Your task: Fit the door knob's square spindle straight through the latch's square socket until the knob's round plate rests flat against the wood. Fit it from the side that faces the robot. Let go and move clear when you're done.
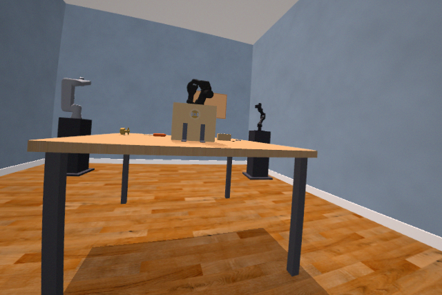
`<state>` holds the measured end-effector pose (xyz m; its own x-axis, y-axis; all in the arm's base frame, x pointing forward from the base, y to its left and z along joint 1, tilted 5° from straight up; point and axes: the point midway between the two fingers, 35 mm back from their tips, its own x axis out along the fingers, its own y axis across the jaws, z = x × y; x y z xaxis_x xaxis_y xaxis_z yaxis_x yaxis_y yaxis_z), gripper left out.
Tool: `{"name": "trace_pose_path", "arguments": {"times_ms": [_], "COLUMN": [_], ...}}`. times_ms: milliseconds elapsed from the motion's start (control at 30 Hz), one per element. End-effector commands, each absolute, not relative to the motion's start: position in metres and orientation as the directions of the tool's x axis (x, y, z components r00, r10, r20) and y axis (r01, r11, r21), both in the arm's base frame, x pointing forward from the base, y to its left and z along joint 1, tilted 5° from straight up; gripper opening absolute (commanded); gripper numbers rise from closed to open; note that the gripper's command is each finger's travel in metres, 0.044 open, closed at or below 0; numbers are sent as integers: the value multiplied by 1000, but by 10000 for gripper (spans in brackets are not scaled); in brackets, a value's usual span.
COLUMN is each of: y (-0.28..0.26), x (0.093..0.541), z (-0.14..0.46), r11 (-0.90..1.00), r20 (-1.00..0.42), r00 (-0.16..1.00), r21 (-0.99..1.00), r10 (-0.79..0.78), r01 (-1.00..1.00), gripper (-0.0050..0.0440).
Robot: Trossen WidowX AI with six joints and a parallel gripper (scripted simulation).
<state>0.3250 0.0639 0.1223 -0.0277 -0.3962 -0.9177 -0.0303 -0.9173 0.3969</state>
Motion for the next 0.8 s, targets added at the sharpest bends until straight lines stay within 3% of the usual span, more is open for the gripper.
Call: {"name": "trace_pose_path", "arguments": {"times_ms": [0, 767], "y": [64, 64], "x": [331, 349], "z": [126, 127], "r11": [-917, -917], "r20": [-918, -918], "r00": [-14, -14], "r21": [397, 397], "r10": [-397, -397], "r01": [-33, -33], "gripper": [0, 0]}}
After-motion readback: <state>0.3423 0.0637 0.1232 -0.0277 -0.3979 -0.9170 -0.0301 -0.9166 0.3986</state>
